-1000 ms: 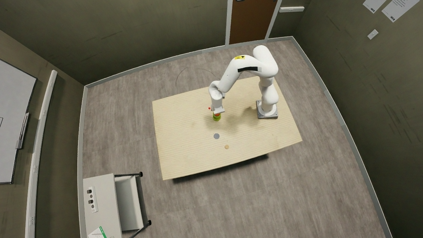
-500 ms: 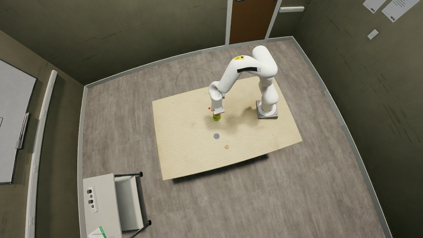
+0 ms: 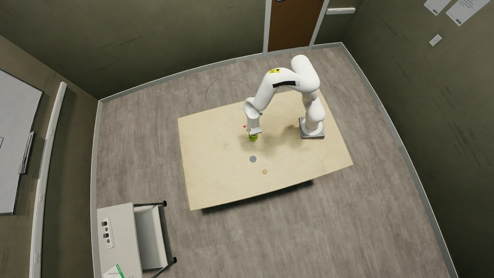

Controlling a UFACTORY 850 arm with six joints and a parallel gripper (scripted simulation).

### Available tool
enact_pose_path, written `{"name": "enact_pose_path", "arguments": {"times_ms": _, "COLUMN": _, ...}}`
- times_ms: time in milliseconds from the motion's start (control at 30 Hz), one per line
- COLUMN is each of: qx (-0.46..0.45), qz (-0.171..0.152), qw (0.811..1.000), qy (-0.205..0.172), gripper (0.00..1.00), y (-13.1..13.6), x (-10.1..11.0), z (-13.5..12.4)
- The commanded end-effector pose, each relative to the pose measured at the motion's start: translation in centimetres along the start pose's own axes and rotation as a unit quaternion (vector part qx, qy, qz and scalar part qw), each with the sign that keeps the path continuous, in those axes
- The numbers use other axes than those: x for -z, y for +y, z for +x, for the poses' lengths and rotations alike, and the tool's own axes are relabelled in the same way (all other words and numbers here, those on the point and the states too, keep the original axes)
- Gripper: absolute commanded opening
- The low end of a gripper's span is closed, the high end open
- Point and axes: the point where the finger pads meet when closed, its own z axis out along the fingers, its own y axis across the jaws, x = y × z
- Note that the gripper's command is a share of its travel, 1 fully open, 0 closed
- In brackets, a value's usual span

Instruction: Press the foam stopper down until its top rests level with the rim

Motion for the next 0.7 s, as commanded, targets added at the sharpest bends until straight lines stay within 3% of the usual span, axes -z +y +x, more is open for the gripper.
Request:
{"name": "enact_pose_path", "arguments": {"times_ms": 0, "qx": 0.000, "qz": -0.001, "qw": 1.000, "qy": 0.000, "gripper": 0.00, "y": 0.09, "x": 0.01, "z": -0.01}}
{"name": "enact_pose_path", "arguments": {"times_ms": 667, "qx": 0.000, "qz": -0.001, "qw": 1.000, "qy": 0.000, "gripper": 0.00, "y": 0.09, "x": -0.47, "z": -0.01}}
